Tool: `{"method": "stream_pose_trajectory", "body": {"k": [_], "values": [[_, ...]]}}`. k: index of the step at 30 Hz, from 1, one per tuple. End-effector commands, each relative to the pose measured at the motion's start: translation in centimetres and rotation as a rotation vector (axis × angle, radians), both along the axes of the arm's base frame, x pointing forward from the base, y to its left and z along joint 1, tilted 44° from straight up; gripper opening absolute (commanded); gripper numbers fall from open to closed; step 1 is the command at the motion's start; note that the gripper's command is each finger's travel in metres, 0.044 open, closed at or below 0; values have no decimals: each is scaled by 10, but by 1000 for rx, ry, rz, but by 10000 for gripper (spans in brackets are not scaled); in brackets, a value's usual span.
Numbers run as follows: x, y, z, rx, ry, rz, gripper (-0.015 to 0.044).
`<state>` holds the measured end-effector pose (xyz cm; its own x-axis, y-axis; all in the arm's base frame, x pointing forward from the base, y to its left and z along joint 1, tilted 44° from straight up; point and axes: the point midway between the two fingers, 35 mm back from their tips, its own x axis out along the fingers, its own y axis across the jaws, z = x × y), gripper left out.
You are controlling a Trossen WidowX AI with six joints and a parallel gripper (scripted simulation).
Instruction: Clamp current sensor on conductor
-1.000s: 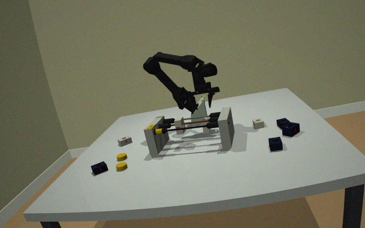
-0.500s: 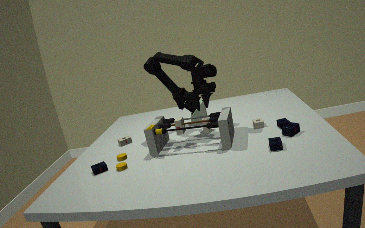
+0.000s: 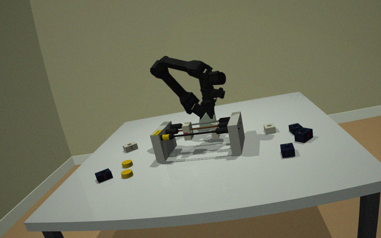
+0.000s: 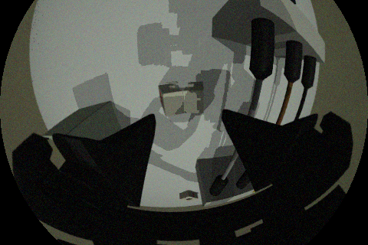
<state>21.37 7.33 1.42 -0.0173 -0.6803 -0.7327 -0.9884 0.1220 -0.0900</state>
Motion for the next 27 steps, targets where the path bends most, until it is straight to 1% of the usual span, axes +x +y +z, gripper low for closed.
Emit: {"method": "stream_pose_trajectory", "body": {"k": [1,27], "values": [[-1,-6,-6,2,28,14,320],[-3,-34,-34,-1,27,14,320]]}}
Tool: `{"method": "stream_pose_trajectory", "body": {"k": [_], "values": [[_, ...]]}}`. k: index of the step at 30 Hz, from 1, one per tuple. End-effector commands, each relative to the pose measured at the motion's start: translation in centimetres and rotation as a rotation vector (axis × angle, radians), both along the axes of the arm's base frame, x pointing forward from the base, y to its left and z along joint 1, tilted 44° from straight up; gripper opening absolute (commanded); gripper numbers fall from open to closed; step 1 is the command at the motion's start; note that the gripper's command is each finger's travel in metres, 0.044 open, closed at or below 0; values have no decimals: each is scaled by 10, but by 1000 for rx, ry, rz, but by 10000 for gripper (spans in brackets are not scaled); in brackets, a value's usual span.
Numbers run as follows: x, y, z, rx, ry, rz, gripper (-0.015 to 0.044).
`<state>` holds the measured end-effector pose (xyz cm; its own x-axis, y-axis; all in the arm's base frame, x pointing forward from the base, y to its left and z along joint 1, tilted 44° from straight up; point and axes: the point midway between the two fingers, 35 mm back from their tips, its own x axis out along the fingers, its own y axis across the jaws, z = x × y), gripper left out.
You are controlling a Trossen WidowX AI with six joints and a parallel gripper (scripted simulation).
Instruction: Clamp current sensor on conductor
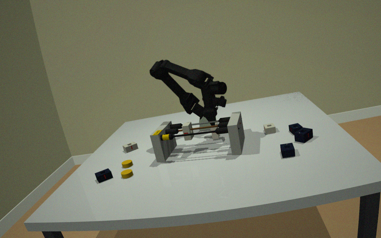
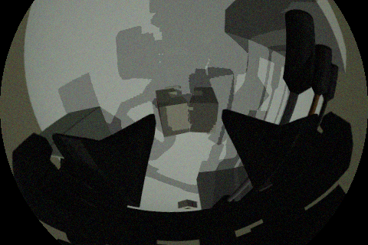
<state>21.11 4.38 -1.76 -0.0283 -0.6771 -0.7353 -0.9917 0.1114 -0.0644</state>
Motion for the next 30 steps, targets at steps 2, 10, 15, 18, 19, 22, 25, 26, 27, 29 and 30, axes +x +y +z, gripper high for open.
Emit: {"method": "stream_pose_trajectory", "body": {"k": [2,10,15,18,19,22,25,26,27,29,30], "values": [[0,0,0,0,0,0,307],[0,0,0,0,0,0,253],[0,0,0,0,0,0,220],[0,0,0,0,0,0,200],[0,1,1,0,0,0,174],[2,6,5,1,0,1,95],[4,16,14,2,1,1,16],[5,19,17,3,1,2,0],[6,23,21,3,1,2,0],[7,30,27,3,1,2,0],[8,33,31,3,2,2,0]]}}
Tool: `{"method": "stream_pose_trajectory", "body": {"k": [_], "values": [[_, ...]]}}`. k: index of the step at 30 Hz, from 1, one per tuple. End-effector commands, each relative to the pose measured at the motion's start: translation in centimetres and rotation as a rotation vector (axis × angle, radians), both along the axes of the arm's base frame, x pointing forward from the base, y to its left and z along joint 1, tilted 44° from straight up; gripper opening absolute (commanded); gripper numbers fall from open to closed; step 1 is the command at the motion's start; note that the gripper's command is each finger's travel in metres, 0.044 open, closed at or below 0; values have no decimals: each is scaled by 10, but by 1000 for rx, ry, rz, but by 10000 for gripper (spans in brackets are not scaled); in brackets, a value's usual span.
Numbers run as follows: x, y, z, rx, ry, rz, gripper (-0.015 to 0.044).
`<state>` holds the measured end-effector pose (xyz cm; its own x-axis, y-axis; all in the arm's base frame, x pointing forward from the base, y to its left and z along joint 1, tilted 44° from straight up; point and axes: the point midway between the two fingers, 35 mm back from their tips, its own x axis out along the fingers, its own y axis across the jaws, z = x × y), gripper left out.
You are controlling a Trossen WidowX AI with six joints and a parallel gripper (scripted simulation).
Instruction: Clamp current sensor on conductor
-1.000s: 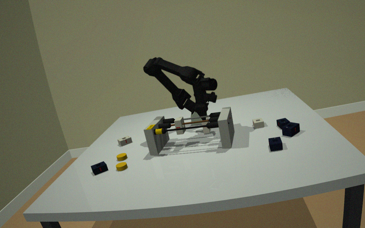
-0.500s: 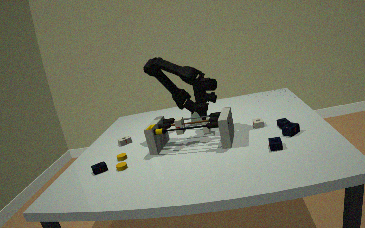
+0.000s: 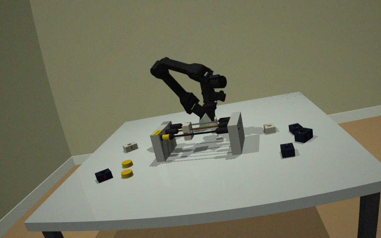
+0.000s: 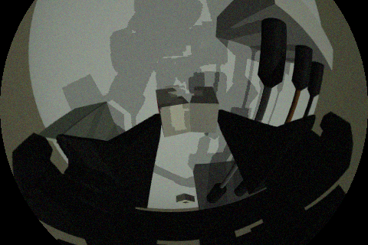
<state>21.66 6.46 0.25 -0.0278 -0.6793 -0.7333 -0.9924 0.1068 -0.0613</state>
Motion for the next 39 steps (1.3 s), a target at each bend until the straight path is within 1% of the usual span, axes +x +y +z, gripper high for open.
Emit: {"method": "stream_pose_trajectory", "body": {"k": [1,16,20,23,39], "values": [[3,16,14,6,-2,-2,0],[7,58,63,1,0,-1,0],[8,59,66,1,-14,-14,0],[13,59,66,1,-73,-67,0],[47,59,68,17,-540,-500,0]]}}
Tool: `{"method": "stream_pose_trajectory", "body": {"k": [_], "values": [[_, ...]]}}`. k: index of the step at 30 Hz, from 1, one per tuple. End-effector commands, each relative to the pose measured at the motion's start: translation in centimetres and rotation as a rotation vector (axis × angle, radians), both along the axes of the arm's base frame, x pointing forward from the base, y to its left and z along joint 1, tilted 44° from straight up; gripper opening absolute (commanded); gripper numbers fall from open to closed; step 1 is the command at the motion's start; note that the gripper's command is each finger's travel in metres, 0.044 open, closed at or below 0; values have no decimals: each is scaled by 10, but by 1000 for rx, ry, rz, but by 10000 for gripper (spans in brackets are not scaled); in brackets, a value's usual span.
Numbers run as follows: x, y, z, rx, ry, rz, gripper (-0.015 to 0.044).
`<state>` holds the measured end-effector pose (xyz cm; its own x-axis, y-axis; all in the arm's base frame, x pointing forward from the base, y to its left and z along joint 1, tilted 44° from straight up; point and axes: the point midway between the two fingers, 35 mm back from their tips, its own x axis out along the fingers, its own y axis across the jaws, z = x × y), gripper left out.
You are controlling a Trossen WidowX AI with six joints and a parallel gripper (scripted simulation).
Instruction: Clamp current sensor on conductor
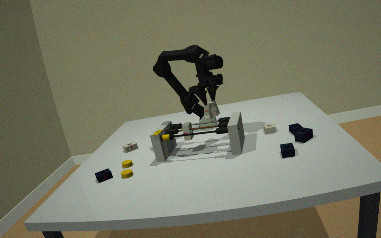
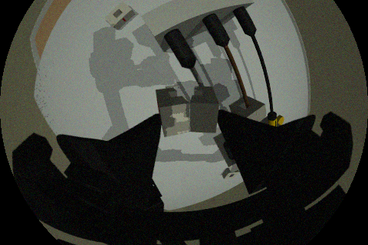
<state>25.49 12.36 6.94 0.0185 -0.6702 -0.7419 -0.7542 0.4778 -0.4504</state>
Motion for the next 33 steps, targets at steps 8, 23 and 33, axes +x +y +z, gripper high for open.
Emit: {"method": "stream_pose_trajectory", "body": {"k": [8,23,33], "values": [[26,-1,3,21,-340,-309,0],[59,-7,8,67,-778,-725,0],[80,-12,12,109,-1067,-1005,0]]}}
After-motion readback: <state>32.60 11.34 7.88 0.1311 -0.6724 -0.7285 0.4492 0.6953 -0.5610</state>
